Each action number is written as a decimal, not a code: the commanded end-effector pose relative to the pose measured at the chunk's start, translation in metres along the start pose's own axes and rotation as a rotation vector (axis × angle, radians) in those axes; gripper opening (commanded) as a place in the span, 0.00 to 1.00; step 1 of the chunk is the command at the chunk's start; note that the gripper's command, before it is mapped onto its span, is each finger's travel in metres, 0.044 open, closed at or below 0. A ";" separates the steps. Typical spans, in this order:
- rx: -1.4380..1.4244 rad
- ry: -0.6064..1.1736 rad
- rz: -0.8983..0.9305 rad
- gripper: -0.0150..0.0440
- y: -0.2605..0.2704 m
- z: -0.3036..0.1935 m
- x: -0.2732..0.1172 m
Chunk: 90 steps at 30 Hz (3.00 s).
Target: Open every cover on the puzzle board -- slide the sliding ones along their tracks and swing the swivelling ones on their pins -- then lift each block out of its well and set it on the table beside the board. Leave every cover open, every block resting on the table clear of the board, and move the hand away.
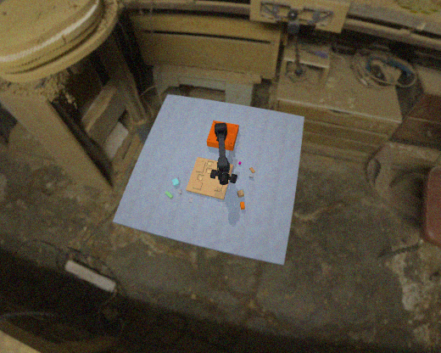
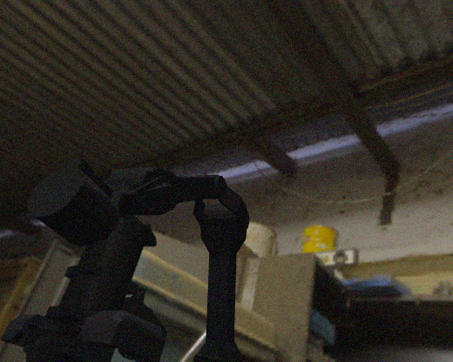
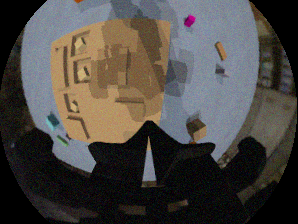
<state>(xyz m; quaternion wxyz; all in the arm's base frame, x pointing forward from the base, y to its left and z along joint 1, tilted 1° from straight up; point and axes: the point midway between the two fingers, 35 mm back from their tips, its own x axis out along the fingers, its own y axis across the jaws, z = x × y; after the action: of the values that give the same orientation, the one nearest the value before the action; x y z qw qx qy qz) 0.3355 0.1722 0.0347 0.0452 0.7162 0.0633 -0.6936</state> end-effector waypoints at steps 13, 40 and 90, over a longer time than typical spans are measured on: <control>-0.005 -0.009 0.005 0.25 0.001 0.003 0.019; -0.005 -0.009 0.005 0.25 0.003 0.004 0.041; -0.005 -0.010 0.009 0.25 0.059 0.007 0.040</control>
<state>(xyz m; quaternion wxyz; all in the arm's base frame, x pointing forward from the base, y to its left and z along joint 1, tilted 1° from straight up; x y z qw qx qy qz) 0.3381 0.1186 -0.0066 0.0494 0.7133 0.0621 -0.6963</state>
